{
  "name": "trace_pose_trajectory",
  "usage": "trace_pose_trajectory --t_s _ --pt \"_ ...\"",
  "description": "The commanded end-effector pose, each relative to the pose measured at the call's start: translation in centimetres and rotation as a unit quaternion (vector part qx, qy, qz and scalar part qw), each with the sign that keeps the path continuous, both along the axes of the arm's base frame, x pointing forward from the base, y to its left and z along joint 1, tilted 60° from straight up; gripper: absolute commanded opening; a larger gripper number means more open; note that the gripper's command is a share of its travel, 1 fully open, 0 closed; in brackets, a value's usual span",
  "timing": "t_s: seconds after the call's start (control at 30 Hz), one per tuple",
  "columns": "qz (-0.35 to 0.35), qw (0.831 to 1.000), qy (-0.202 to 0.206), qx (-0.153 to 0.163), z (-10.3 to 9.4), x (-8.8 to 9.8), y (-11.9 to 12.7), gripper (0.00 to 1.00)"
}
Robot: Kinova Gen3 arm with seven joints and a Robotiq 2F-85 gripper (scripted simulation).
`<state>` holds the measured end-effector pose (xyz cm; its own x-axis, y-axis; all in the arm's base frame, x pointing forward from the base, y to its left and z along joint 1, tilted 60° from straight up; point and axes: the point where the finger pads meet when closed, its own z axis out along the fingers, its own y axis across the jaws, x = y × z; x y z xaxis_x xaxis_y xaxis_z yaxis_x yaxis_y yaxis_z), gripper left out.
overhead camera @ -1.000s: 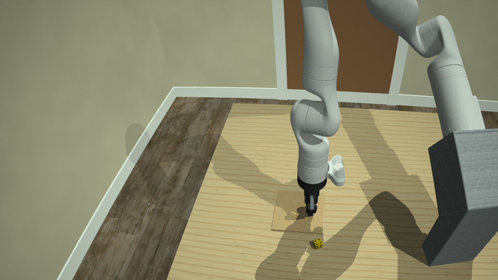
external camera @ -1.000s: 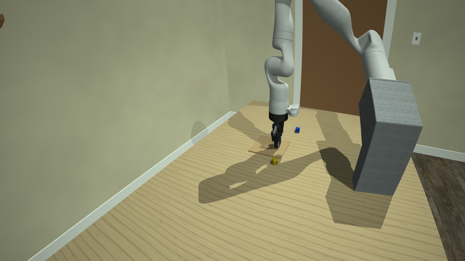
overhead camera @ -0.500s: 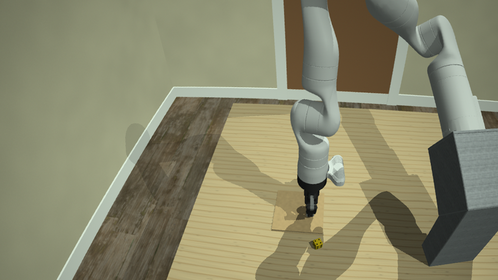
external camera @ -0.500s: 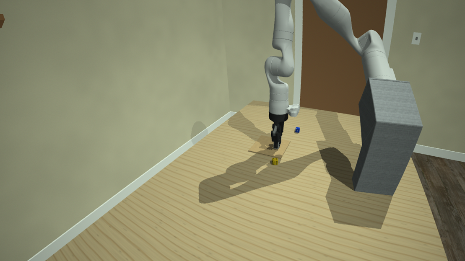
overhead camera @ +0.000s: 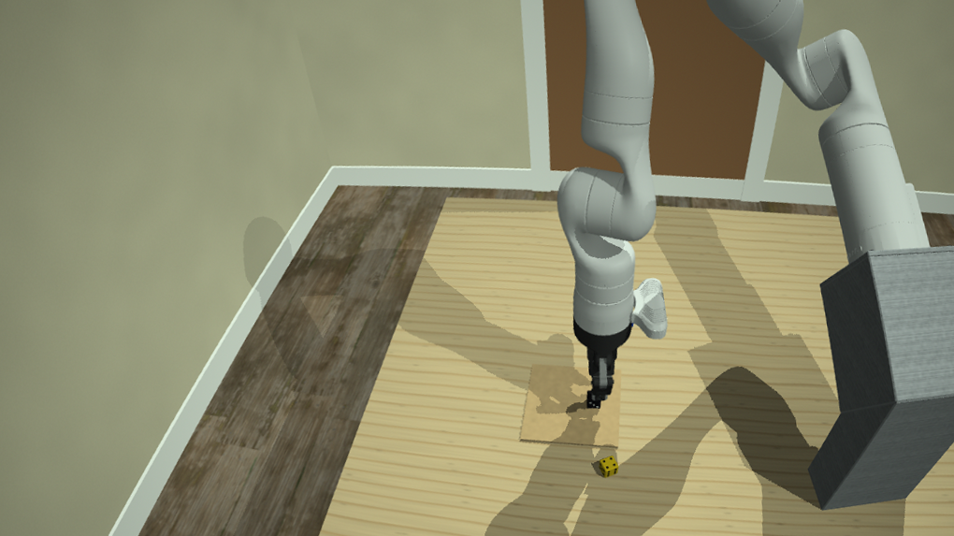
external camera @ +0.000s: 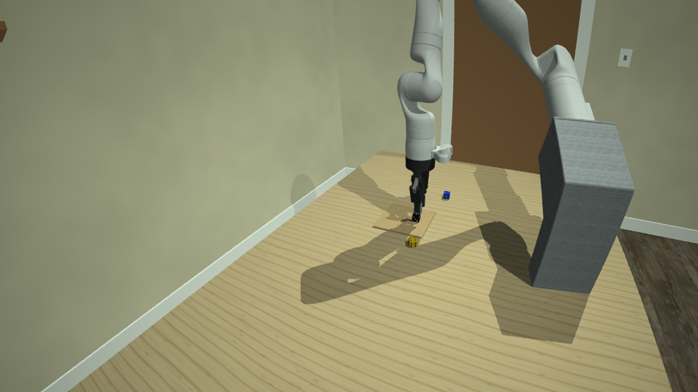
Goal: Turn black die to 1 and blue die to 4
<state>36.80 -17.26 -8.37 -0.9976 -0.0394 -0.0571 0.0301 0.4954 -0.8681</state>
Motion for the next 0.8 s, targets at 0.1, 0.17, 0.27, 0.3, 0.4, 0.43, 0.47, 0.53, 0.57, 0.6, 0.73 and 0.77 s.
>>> trace_pose_trajectory --t_s 0.1,0.17,0.27,0.3,0.4,0.43,0.47,0.53,0.57,0.6,0.73,0.77 --pt "0.006 1.0 -0.006 0.009 1.6 0.4 3.4 0.35" --pt "0.006 1.0 -0.006 0.009 2.0 0.3 4.2 0.35" --pt "0.006 1.0 -0.006 0.009 2.5 0.3 4.9 0.35" --pt "0.006 1.0 -0.006 0.009 2.6 0.3 5.1 0.35" --pt "0.006 1.0 -0.006 0.009 2.7 0.2 5.2 0.35" --pt "0.006 1.0 -0.006 0.009 2.7 0.2 5.3 0.35" --pt "0.006 1.0 -0.006 0.009 2.7 0.2 5.4 0.35" --pt "0.006 1.0 -0.006 0.009 2.7 0.2 5.4 0.35" --pt "0.006 1.0 -0.006 0.009 2.7 0.2 5.4 1.0" --pt "0.006 1.0 -0.006 0.009 2.7 0.2 5.4 1.0" --pt "0.006 1.0 -0.006 0.009 2.7 0.2 5.4 1.0" --pt "0.006 1.0 -0.006 0.009 2.7 0.2 5.4 1.0"
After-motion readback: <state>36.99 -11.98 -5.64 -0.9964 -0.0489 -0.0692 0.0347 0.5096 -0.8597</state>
